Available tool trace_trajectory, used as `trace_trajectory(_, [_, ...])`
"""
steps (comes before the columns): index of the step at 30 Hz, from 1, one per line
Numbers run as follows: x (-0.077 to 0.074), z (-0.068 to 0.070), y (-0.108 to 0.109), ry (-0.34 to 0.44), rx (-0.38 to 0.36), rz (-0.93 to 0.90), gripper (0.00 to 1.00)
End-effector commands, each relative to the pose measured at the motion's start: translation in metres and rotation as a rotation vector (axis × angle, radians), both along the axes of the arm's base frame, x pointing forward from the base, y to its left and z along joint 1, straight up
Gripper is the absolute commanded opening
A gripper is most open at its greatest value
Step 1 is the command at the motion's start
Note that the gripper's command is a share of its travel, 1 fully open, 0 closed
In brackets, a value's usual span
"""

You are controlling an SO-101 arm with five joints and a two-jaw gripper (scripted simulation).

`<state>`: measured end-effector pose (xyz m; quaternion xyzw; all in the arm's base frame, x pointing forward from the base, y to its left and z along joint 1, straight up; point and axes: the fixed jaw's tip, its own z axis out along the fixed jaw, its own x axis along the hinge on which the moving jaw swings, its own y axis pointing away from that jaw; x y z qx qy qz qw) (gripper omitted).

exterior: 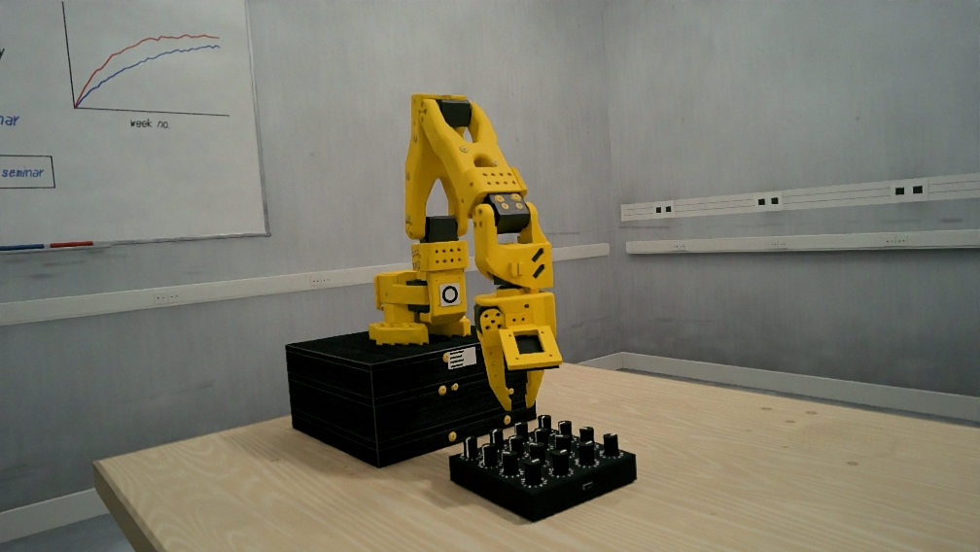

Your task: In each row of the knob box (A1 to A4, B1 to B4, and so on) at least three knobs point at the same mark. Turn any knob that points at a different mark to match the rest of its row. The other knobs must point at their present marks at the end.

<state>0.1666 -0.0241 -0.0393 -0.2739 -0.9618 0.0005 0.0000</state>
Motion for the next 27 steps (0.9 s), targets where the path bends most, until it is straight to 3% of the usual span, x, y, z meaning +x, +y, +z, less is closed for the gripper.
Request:
trace_trajectory(1, [-0.0019, 0.0053, 0.0008, 0.001, 0.001, 0.004, 0.08])
trace_trajectory(27, [-0.0006, 0.0113, 0.0006, 0.001, 0.001, 0.004, 0.08])
